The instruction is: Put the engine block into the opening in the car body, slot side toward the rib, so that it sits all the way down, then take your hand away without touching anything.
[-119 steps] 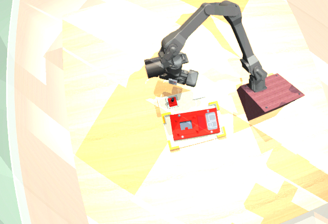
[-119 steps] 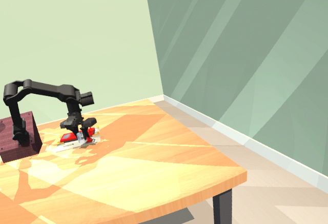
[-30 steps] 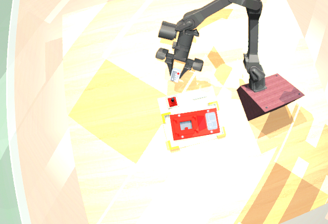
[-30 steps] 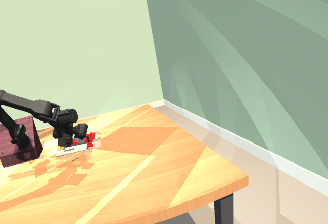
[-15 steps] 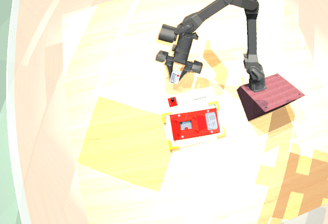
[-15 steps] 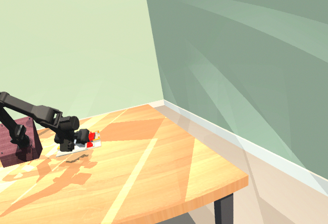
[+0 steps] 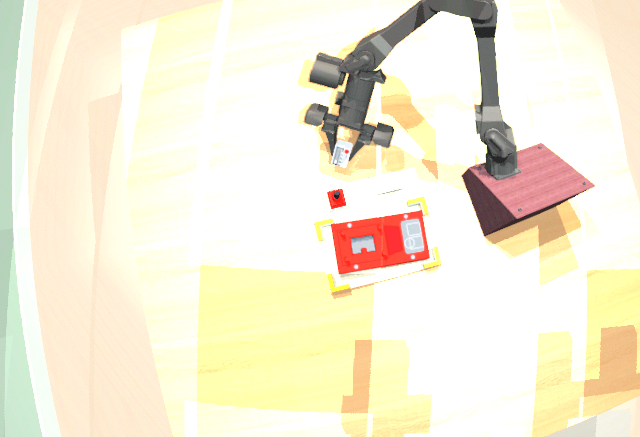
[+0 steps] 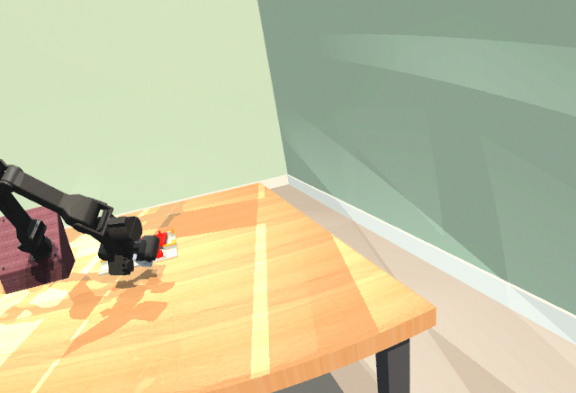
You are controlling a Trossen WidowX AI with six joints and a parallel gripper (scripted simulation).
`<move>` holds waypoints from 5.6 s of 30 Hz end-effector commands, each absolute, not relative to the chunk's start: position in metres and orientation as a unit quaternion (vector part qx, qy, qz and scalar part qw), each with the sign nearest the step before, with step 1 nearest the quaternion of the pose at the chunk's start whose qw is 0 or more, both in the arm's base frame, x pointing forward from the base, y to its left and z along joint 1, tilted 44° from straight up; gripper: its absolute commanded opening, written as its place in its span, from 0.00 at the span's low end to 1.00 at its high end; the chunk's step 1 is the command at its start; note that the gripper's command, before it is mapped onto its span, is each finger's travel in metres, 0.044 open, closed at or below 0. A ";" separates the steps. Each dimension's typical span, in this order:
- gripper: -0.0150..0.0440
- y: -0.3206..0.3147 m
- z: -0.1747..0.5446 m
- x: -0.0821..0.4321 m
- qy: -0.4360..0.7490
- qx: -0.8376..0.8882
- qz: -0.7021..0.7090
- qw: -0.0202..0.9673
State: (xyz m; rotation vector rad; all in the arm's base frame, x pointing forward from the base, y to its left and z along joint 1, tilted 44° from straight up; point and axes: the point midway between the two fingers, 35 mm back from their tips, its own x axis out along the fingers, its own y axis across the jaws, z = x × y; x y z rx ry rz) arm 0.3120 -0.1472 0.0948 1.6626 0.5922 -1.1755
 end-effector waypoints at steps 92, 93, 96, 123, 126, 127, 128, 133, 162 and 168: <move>1.00 -0.130 0.114 0.302 0.113 0.509 -0.683 0.512; 1.00 -0.129 0.116 0.303 0.102 0.500 -0.687 0.518; 1.00 -0.124 0.122 0.306 0.068 0.475 -0.695 0.536; 1.00 -0.143 0.101 0.311 0.059 0.469 -0.696 0.541; 1.00 -0.147 0.098 0.311 0.059 0.469 -0.696 0.541; 1.00 -0.148 0.097 0.311 0.059 0.469 -0.696 0.541; 1.00 -0.149 0.096 0.311 0.059 0.468 -0.696 0.541; 0.96 -0.152 0.093 0.311 0.059 0.468 -0.696 0.541; 0.25 -0.130 0.112 0.315 0.062 0.471 -0.696 0.539; 0.25 -0.117 0.125 0.317 0.063 0.471 -0.696 0.538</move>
